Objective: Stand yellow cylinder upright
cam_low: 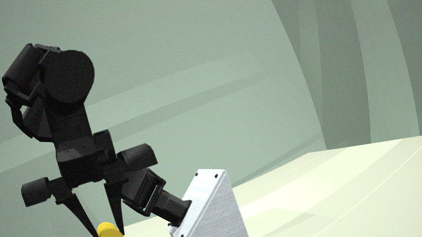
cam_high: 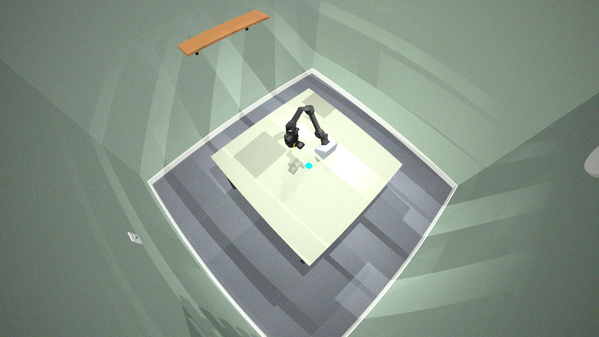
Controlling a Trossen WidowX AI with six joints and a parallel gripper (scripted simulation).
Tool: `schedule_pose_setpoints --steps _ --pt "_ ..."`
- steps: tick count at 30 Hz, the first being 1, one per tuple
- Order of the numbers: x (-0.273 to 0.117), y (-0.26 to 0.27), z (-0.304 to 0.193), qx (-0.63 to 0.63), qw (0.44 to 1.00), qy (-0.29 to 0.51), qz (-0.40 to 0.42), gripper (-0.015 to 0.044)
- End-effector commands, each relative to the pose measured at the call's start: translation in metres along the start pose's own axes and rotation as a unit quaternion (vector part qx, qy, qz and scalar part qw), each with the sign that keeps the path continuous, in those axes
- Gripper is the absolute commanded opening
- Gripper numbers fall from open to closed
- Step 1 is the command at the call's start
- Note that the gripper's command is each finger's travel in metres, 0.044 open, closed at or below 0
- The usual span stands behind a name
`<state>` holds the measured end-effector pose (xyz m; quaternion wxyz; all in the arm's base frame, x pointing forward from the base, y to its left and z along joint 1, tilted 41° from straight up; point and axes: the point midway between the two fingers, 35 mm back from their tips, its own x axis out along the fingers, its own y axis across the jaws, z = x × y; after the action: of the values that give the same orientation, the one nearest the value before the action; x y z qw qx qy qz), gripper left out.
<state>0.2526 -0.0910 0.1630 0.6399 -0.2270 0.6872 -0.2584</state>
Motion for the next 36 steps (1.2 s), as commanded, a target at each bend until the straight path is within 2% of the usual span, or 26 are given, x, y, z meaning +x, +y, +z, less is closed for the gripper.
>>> schedule_pose_setpoints --steps 1,18,36 --pt "-0.001 0.012 0.004 -0.036 0.999 0.001 0.005 0.0105" --pt "-0.007 0.066 0.016 -0.191 0.981 -0.003 0.014 0.0105" --pt "-0.013 0.123 0.016 -0.349 0.937 -0.003 0.015 0.0105"
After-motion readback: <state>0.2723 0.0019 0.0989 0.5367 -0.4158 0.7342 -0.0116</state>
